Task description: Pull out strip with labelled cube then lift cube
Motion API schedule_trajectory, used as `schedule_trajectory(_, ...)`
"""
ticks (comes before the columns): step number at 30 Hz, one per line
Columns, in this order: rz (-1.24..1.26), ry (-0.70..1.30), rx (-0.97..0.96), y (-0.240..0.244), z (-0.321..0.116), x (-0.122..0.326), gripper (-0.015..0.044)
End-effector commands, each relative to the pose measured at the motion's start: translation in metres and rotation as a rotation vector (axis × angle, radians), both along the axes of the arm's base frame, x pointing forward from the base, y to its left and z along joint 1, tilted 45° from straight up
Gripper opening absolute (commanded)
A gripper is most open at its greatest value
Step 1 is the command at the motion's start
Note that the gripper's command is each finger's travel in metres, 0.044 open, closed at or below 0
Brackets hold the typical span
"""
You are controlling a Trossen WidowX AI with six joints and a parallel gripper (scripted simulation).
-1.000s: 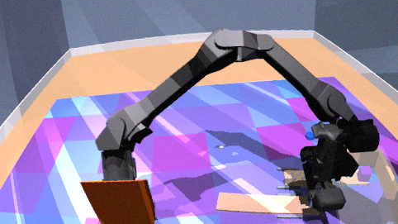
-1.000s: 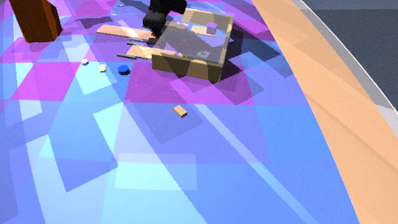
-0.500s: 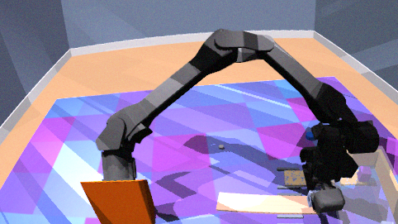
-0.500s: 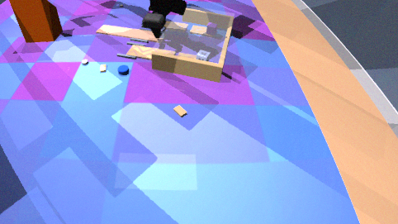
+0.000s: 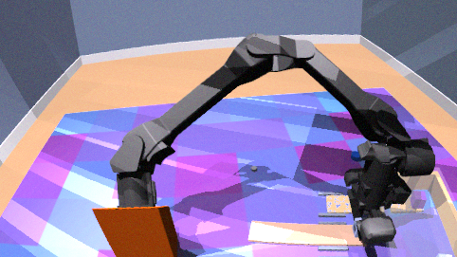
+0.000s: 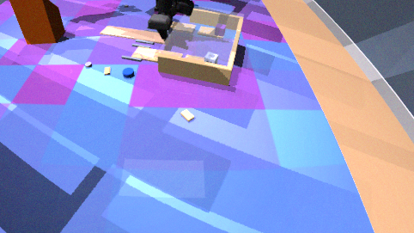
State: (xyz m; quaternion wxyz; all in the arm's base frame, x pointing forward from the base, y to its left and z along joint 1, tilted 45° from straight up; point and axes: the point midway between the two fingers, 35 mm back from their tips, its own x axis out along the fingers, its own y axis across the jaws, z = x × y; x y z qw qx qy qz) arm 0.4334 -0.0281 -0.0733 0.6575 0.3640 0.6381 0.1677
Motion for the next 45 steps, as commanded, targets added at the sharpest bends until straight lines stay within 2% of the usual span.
schedule_trajectory(1, 0.000, 0.000, 0.000, 0.000, 0.000, 0.000, 0.0145)
schedule_trajectory(8, 0.000, 0.000, 0.000, 0.000, 0.000, 0.000, 0.0098)
schedule_trajectory(12, 0.000, 0.000, 0.000, -0.001, 0.001, -0.002, 0.0000)
schedule_trajectory(28, -0.004, 0.008, 0.003, -0.018, 0.030, -0.062, 0.0000)
schedule_trajectory(45, -0.004, 0.010, 0.004, -0.011, 0.032, -0.108, 0.0000)
